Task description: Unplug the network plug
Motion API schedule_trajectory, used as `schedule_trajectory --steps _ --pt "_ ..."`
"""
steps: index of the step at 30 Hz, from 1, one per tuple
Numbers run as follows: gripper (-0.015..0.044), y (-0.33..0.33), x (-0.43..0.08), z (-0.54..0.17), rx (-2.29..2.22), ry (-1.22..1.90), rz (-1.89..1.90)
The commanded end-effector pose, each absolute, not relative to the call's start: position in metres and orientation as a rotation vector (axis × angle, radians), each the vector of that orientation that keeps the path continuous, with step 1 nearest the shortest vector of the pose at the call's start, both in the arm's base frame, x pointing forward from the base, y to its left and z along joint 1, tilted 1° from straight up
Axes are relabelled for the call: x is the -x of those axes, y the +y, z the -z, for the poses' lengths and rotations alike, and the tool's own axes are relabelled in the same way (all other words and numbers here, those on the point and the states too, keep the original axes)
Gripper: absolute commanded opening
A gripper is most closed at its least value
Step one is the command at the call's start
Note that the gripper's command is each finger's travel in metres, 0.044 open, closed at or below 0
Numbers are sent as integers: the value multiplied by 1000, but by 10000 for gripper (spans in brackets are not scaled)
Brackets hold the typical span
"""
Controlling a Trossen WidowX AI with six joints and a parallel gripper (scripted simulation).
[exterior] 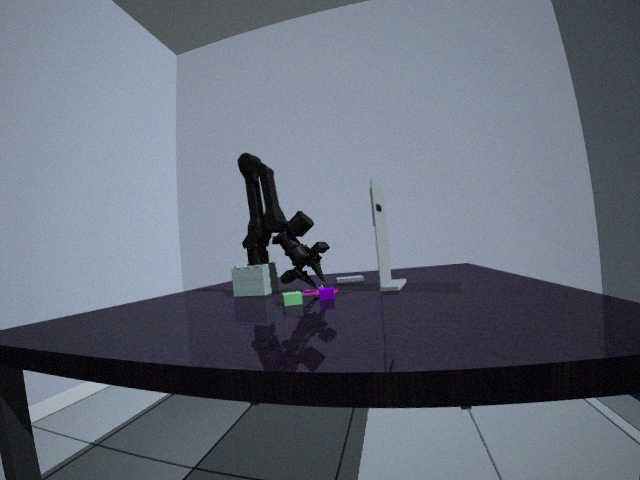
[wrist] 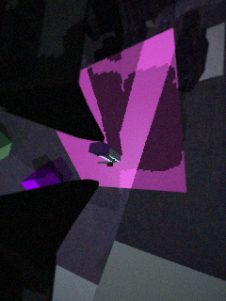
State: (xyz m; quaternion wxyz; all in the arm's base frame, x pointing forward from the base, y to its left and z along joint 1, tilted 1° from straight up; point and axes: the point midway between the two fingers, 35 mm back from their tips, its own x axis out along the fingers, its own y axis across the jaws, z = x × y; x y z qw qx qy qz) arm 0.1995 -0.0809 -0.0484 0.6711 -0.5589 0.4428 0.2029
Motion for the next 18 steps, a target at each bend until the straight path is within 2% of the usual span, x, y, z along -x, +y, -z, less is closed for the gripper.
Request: schedule_trajectory --steps 1,18 --pt "156 -80 -198 46 1258 997 -454" --pt "156 -79 -196 41 1258 997 -455"
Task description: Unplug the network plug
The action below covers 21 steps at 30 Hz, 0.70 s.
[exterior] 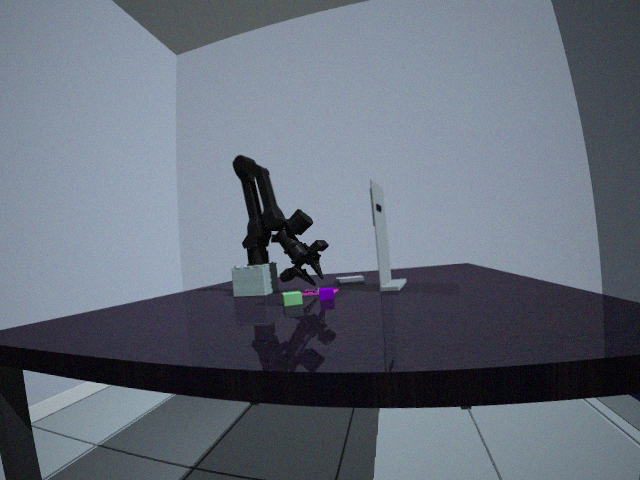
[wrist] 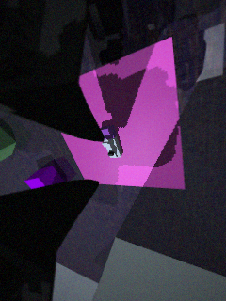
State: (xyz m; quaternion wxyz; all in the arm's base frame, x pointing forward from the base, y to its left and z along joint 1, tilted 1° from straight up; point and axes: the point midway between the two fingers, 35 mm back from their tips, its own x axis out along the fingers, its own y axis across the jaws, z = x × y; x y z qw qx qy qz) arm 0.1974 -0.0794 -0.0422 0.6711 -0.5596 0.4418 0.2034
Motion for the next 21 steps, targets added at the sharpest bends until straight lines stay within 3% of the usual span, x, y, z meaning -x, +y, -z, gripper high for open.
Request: schedule_trajectory --steps 1,21 --pt "156 -79 -195 41 1258 997 -455" --pt "156 -77 -191 35 1258 997 -457"
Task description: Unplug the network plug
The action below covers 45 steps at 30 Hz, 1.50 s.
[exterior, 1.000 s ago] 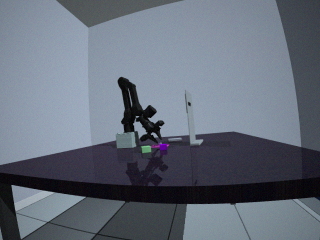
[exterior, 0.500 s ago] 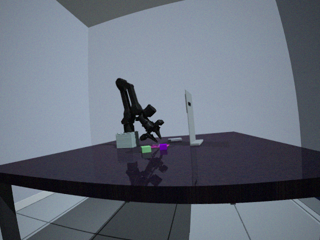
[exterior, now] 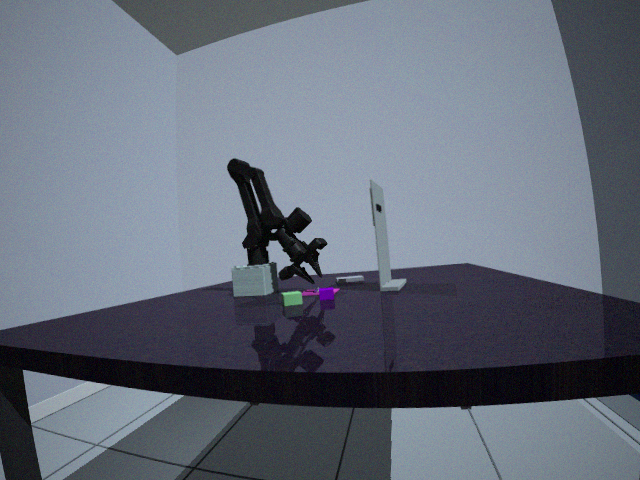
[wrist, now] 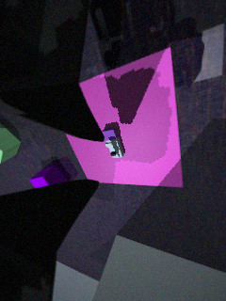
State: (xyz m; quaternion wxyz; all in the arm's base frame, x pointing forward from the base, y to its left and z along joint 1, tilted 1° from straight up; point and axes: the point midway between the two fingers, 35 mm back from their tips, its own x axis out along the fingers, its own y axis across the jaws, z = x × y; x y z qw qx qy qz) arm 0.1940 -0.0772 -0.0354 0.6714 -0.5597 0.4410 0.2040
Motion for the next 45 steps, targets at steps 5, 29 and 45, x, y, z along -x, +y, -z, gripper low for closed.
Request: schedule_trajectory --steps 5,29,45 --pt "156 -76 -190 34 1258 997 -458" --pt "156 -77 -194 20 1258 997 -458" --pt "156 -77 -196 6 1258 996 -458"
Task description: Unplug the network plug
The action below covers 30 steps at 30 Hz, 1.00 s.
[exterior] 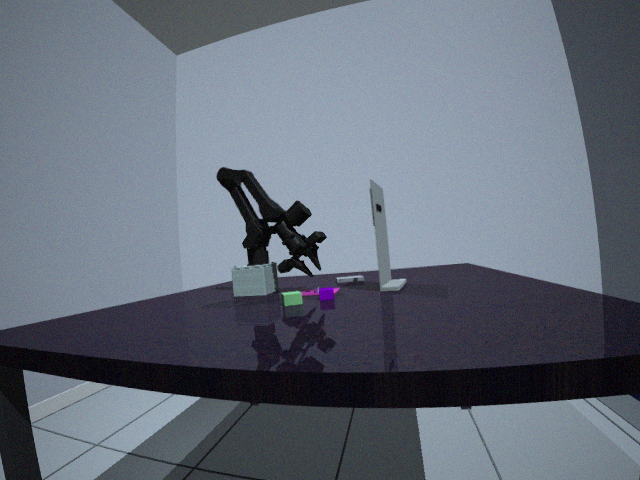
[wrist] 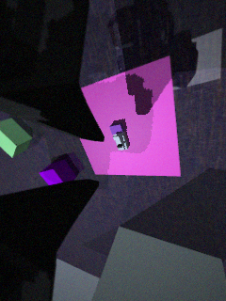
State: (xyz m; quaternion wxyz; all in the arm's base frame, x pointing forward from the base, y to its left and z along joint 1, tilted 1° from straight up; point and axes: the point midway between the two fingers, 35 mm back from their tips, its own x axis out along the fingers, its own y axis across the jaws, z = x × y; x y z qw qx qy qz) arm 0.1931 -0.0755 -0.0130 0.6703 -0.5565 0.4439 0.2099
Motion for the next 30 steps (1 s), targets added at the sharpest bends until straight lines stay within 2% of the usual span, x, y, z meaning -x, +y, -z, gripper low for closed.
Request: schedule_trajectory --steps 1,30 --pt "156 -77 -196 5 1258 996 -458" --pt "156 -76 -196 -21 1258 996 -458"
